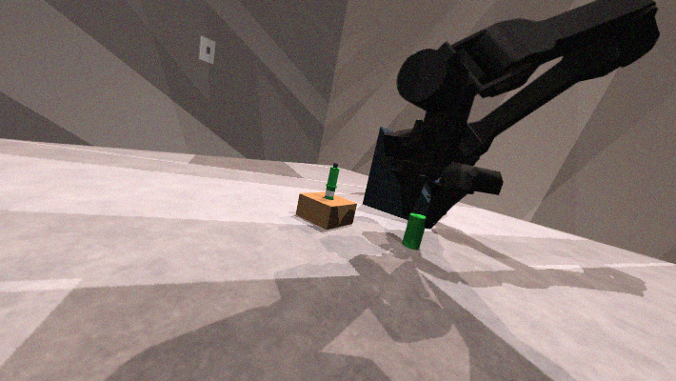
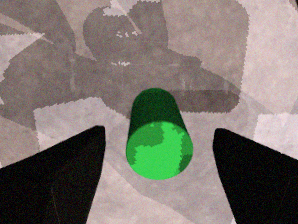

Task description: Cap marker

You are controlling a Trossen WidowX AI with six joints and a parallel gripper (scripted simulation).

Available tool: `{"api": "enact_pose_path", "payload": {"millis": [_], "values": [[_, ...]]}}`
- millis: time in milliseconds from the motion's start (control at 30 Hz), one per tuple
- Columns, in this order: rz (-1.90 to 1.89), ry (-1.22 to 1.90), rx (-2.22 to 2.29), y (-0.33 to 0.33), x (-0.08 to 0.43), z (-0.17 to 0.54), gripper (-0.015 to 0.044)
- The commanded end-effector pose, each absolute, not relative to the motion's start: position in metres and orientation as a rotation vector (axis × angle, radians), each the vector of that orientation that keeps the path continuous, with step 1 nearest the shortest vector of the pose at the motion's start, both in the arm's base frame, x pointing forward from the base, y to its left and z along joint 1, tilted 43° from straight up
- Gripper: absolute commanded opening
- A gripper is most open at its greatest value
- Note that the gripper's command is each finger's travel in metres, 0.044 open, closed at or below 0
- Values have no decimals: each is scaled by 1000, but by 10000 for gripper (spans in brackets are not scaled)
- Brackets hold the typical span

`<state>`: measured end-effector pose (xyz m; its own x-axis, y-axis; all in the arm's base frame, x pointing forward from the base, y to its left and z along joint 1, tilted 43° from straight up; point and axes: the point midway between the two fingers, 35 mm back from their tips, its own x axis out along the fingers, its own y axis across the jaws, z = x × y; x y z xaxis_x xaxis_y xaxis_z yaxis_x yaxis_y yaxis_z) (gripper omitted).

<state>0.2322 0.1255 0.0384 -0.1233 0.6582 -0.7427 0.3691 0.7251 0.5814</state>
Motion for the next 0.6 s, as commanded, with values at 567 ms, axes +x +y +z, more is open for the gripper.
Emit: {"api": "enact_pose_path", "payload": {"millis": [567], "values": [[304, 1742, 828, 144, 227, 20, 161]]}}
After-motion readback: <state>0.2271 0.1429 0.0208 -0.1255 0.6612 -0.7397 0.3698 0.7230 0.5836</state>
